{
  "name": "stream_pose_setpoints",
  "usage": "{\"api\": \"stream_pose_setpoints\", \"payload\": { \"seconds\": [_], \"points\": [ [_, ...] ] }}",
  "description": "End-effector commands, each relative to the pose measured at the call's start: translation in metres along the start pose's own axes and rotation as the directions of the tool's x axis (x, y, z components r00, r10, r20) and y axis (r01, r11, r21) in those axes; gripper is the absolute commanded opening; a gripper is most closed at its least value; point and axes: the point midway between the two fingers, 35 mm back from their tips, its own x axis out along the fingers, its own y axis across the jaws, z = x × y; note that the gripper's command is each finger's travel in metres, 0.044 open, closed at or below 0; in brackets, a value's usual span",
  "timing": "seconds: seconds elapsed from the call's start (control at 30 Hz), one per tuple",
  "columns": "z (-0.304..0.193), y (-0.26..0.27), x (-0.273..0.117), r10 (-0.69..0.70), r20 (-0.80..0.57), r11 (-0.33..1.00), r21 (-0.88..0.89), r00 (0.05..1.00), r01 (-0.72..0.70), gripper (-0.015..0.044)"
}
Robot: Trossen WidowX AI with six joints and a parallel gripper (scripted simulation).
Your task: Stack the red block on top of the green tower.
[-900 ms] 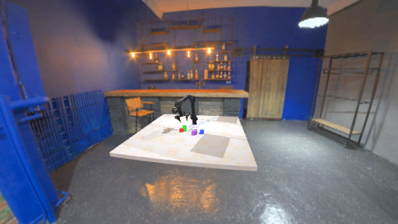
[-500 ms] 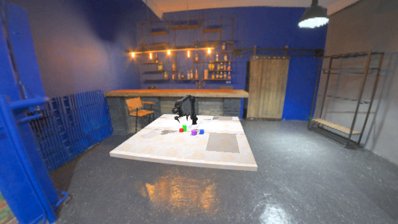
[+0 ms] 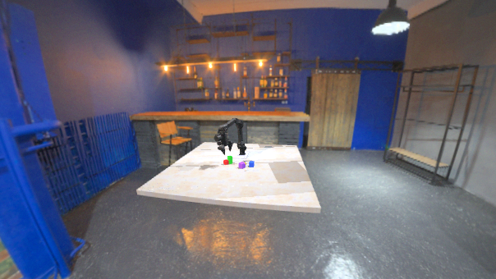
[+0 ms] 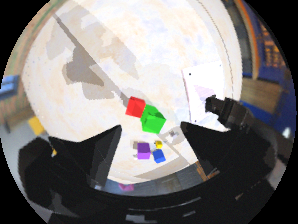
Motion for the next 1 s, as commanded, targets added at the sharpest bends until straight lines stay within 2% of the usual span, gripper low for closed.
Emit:
{"api": "stream_pose_setpoints", "payload": {
  "seconds": [0.0, 0.27, 0.57, 0.67, 0.97],
  "points": [
    [0.001, 0.006, -0.002, 0.021, 0.023, 0.982, -0.189, 1.0, -0.016, 0.044],
    [0.002, 0.017, -0.003, 0.05, 0.058, 0.825, -0.566, 0.997, -0.009, 0.044],
    [0.003, 0.03, -0.004, 0.085, 0.096, 0.489, -0.871, 0.992, 0.043, 0.044],
    [0.003, 0.033, -0.005, 0.094, 0.106, 0.383, -0.922, 0.99, 0.062, 0.044],
    [0.003, 0.034, -0.001, 0.094, 0.107, 0.376, -0.925, 0.99, 0.064, 0.044]
  ]
}}
